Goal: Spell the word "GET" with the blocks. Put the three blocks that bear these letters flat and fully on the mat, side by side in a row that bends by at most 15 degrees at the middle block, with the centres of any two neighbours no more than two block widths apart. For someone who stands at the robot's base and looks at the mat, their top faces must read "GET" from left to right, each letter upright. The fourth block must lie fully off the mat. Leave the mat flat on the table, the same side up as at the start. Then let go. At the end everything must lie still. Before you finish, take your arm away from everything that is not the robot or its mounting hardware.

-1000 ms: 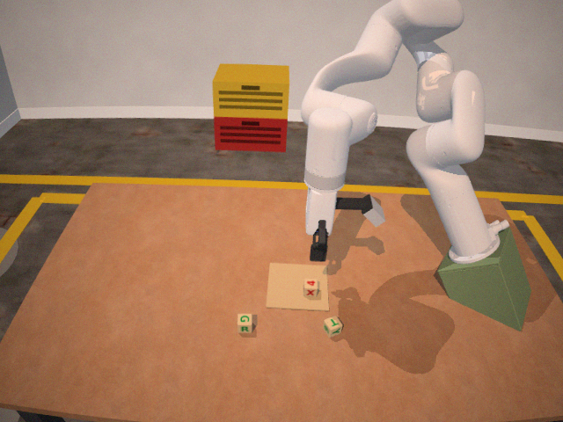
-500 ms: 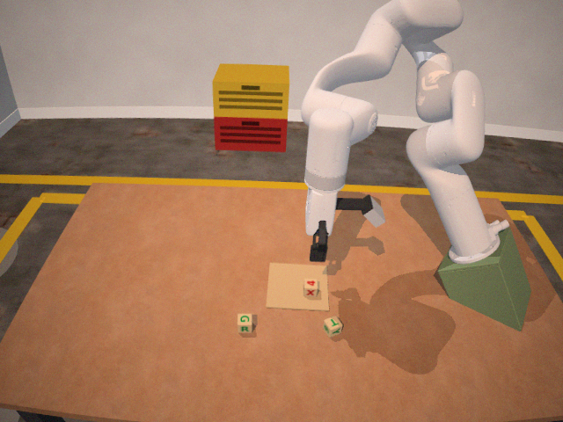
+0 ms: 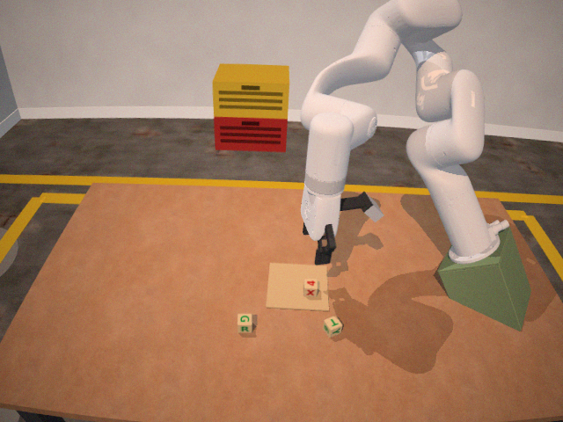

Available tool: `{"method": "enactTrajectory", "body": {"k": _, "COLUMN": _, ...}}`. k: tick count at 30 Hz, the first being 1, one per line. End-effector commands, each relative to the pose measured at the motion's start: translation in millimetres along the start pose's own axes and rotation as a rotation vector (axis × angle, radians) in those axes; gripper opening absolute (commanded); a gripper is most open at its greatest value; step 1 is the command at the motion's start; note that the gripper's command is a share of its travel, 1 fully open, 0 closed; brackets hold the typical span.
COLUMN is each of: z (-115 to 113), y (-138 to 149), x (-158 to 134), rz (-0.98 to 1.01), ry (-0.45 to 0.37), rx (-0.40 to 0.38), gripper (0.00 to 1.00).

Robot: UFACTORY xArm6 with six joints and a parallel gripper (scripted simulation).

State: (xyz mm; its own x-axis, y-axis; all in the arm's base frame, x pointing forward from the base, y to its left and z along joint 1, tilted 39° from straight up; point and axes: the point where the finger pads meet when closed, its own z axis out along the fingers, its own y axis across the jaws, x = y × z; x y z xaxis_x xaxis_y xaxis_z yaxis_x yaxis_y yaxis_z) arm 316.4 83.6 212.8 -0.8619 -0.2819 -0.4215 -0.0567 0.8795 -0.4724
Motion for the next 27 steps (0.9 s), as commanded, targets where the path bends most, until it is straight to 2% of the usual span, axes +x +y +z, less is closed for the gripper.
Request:
{"method": "enactTrajectory", "body": {"k": 1, "z": 3, "y": 0, "x": -2, "rz": -0.137, "ry": 0.0, "rx": -0.008, "gripper": 1.0}}
{"method": "enactTrajectory", "body": {"k": 27, "z": 18, "y": 1, "x": -2, "rz": -0.622, "ry": -0.002, "rx": -0.007, "gripper": 1.0}}
